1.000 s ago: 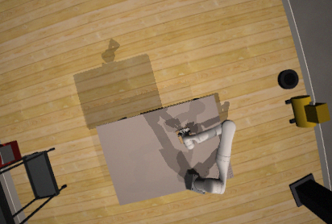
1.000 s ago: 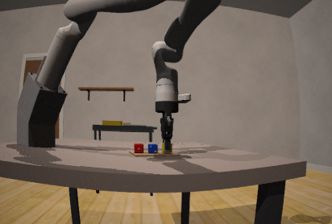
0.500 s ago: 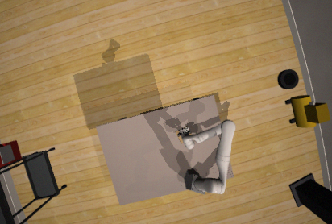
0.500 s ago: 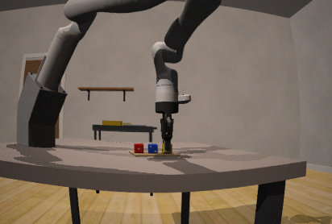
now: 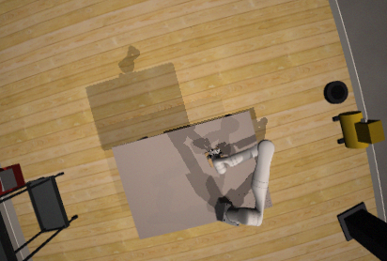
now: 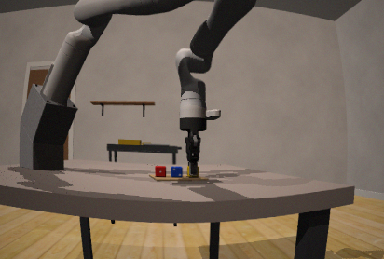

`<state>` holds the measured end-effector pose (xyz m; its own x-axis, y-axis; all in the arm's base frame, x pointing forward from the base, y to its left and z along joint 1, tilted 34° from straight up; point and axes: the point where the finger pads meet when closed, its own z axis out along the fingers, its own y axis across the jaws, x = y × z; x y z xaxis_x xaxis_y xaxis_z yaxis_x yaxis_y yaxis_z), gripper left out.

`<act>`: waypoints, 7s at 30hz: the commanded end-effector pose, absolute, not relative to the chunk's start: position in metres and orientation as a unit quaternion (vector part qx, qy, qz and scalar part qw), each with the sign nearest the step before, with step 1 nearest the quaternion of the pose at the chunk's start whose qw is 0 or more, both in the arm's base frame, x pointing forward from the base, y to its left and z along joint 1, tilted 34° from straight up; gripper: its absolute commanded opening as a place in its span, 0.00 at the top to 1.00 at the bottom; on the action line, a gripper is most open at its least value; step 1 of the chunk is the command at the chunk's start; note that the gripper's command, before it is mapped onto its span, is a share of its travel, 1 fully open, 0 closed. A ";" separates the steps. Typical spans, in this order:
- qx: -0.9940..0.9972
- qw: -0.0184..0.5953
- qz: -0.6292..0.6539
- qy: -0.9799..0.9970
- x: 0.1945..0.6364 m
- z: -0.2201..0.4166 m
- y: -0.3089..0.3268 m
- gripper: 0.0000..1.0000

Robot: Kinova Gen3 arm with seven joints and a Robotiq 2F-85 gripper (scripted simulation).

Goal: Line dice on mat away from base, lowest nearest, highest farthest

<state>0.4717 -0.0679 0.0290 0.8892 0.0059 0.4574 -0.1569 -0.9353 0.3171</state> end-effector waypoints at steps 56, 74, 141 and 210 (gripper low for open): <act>0.955 0.176 0.234 -0.041 0.470 0.035 -0.066 0.54; 0.955 0.176 0.232 -0.048 0.445 0.079 -0.047 0.54; 0.956 0.177 0.232 -0.040 0.418 0.132 -0.024 0.00; 0.956 0.177 0.232 -0.040 0.397 0.172 -0.006 0.00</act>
